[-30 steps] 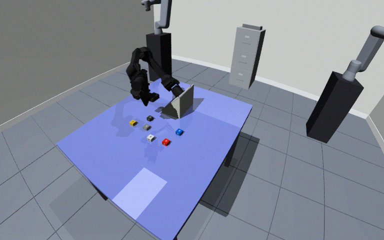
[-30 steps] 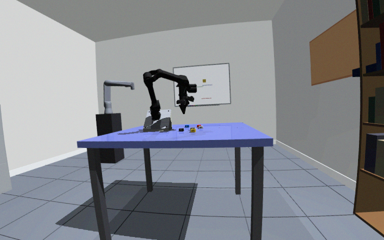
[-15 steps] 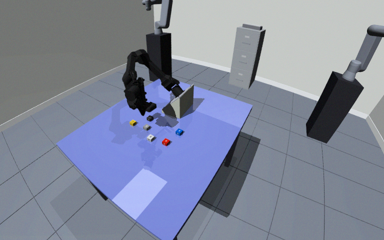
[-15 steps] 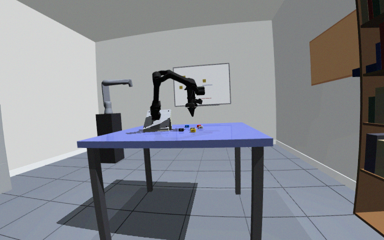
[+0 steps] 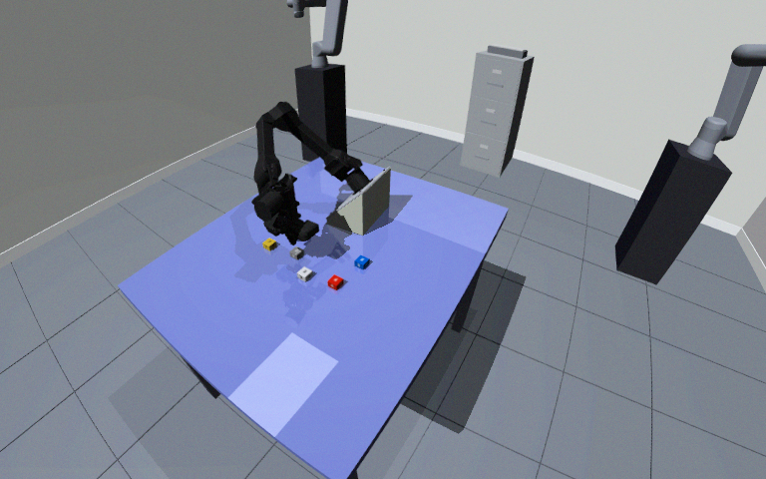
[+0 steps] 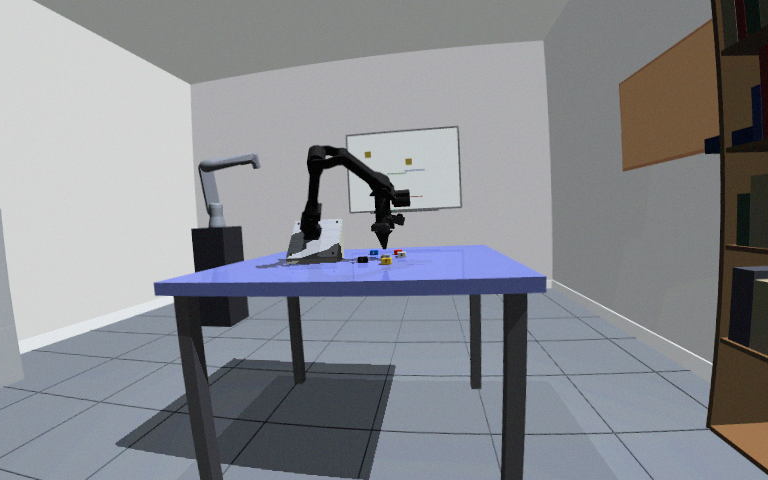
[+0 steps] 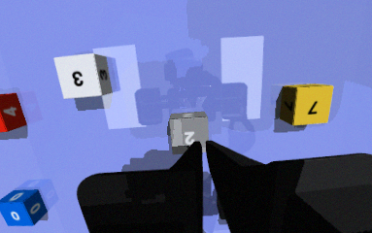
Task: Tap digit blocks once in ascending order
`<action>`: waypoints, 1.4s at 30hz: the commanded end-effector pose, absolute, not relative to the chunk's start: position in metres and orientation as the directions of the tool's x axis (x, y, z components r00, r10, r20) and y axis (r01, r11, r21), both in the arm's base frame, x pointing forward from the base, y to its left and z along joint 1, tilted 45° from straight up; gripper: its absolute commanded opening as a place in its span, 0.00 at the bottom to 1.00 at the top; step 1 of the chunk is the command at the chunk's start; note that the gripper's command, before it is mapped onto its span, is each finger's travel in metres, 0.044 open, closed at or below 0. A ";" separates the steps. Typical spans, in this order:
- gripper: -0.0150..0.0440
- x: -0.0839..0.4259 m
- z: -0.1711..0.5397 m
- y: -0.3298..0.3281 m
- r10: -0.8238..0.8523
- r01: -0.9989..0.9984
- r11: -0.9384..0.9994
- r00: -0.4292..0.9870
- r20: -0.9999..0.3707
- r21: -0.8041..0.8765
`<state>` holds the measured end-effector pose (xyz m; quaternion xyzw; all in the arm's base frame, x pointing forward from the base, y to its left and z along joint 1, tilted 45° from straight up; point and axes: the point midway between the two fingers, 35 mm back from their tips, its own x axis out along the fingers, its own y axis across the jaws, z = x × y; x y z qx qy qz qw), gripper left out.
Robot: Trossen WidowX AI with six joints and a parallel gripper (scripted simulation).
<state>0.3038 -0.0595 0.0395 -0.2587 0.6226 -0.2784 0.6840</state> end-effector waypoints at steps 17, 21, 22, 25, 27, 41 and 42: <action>0.29 0.304 0.021 -0.079 -0.708 0.053 0.706 0.067 -0.703 -0.706; 0.29 0.303 0.036 -0.063 -0.706 0.054 0.708 0.068 -0.705 -0.704; 0.29 0.302 0.040 -0.059 -0.706 0.053 0.708 0.067 -0.705 -0.705; 0.29 0.302 0.042 -0.057 -0.707 0.053 0.708 0.067 -0.704 -0.705; 0.29 0.302 0.044 -0.055 -0.706 0.053 0.708 0.067 -0.705 -0.704; 0.29 0.298 0.098 0.002 -0.704 0.052 0.710 0.066 -0.707 -0.702; 0.29 0.302 0.095 0.005 -0.704 0.052 0.711 0.067 -0.707 -0.702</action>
